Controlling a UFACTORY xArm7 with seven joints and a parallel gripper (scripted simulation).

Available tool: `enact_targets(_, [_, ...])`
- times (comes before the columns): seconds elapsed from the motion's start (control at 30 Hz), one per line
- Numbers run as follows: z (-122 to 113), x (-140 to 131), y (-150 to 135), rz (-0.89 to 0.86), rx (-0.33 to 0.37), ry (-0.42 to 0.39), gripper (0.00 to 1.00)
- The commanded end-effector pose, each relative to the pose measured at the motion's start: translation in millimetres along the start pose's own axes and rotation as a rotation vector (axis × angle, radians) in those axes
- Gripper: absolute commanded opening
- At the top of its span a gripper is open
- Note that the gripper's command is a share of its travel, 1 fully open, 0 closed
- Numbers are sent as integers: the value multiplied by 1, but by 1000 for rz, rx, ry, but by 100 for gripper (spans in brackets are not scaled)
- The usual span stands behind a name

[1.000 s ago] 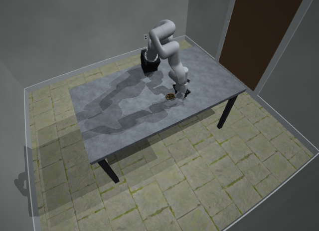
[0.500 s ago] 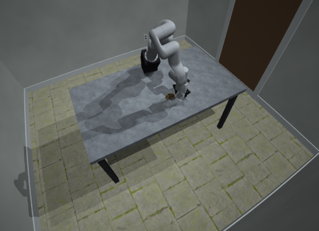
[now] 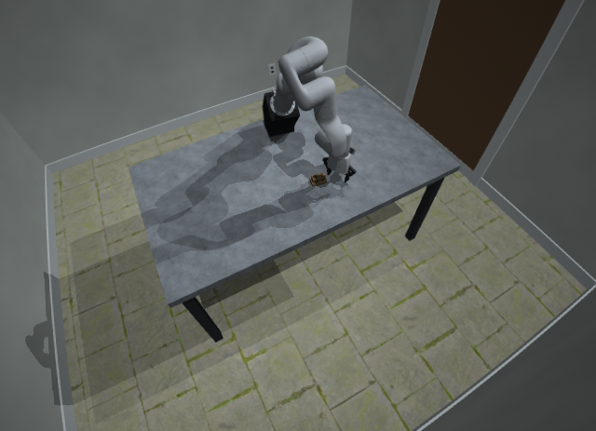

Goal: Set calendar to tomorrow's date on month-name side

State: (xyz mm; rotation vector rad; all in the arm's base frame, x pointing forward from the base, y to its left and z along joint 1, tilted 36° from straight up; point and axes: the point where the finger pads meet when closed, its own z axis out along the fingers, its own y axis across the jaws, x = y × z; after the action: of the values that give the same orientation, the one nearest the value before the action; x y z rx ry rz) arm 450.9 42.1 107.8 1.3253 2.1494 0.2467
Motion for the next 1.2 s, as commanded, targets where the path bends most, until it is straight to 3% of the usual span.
enact_targets(0.0, [0, 0, 1, -1, -2, 0, 100])
enact_targets(0.97, [0, 0, 1, 21, -2, 0, 100])
enact_targets(1.17, [0, -4, -2, 232, -2, 0, 100])
